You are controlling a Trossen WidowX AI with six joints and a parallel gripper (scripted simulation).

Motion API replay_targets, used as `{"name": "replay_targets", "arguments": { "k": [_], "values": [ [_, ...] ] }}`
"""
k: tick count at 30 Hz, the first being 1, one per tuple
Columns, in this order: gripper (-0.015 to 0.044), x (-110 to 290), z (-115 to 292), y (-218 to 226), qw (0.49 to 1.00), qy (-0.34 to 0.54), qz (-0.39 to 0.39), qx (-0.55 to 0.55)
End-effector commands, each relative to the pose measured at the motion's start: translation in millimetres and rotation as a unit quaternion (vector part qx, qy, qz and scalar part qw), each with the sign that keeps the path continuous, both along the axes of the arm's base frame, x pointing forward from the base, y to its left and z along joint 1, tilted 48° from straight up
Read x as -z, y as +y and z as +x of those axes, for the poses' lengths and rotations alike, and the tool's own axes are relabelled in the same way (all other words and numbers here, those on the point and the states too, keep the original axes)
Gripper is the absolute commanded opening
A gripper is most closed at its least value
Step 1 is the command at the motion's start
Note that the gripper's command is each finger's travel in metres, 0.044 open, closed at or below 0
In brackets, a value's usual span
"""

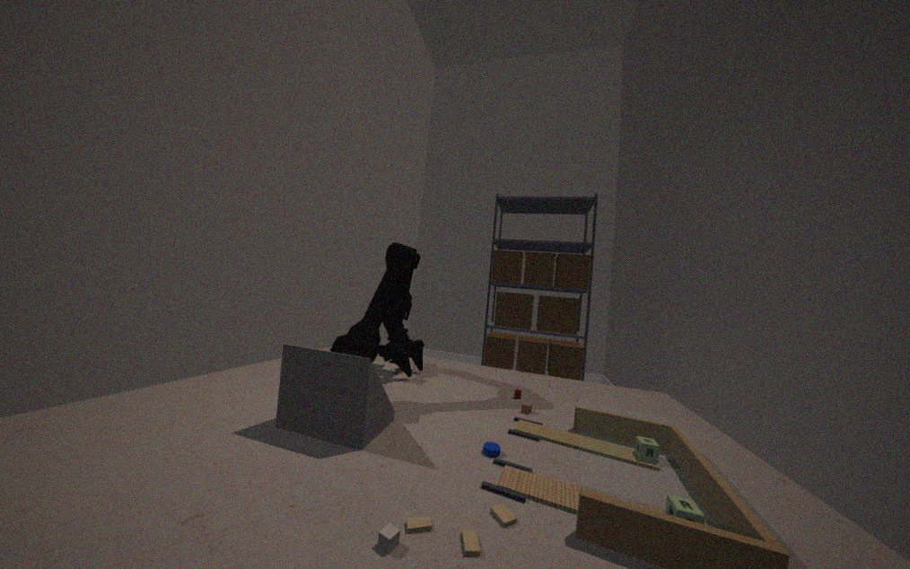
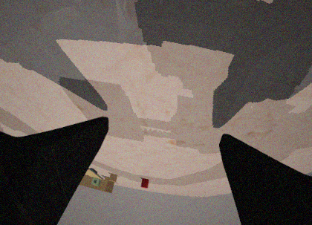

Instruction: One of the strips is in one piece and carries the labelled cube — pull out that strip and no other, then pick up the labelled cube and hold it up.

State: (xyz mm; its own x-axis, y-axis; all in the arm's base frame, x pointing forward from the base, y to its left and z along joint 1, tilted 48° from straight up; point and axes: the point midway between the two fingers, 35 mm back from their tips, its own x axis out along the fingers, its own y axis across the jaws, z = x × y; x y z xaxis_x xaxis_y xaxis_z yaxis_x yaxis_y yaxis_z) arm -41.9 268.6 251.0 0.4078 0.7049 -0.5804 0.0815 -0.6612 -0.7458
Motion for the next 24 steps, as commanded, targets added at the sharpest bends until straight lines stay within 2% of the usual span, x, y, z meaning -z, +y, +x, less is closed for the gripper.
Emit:
{"name": "replay_targets", "arguments": {
  "k": [1,8,13,17,24],
  "values": [
    [0.0400,-1,30,7,0.996,0.051,0.018,0.064],
    [0.0400,3,93,14,0.970,0.134,0.056,0.193],
    [0.0400,14,145,12,0.941,0.163,0.087,0.285],
    [0.0400,29,192,0,0.898,0.189,0.121,0.377],
    [0.0400,56,256,-28,0.798,0.297,0.190,0.489]
  ]
}}
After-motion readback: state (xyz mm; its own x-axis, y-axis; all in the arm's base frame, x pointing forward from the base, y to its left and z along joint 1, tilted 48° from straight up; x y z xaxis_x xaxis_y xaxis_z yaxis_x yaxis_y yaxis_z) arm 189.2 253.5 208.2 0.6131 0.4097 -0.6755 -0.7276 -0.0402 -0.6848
